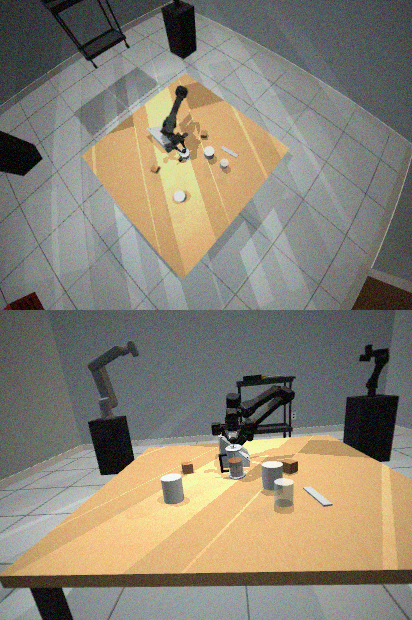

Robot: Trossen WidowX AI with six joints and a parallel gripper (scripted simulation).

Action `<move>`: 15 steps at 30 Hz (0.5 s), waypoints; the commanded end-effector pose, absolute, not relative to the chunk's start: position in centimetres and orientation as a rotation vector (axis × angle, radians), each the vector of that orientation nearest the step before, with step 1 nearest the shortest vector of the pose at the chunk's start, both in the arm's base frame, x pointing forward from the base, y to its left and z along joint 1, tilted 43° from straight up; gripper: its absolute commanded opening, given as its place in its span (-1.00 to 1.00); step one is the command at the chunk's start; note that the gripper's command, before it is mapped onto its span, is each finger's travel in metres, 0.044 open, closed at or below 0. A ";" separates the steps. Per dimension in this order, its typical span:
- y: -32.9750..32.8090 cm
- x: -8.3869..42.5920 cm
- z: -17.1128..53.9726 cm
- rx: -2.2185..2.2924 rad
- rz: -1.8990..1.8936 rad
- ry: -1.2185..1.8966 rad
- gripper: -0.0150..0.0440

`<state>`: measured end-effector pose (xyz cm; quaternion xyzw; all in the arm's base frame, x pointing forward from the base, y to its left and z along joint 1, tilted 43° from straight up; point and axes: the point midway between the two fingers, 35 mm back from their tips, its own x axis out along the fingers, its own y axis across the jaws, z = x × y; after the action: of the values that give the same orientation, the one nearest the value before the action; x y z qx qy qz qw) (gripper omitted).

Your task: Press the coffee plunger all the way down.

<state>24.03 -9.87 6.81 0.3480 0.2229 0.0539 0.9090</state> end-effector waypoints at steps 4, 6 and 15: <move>-9.4 24.1 6.2 0.744 0.120 0.480 -0.07; -9.4 24.1 6.2 0.744 0.120 0.480 -0.07; -9.5 24.2 6.2 0.744 0.120 0.480 -0.07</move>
<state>24.18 -9.77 6.45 0.3526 0.2267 0.0561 0.9062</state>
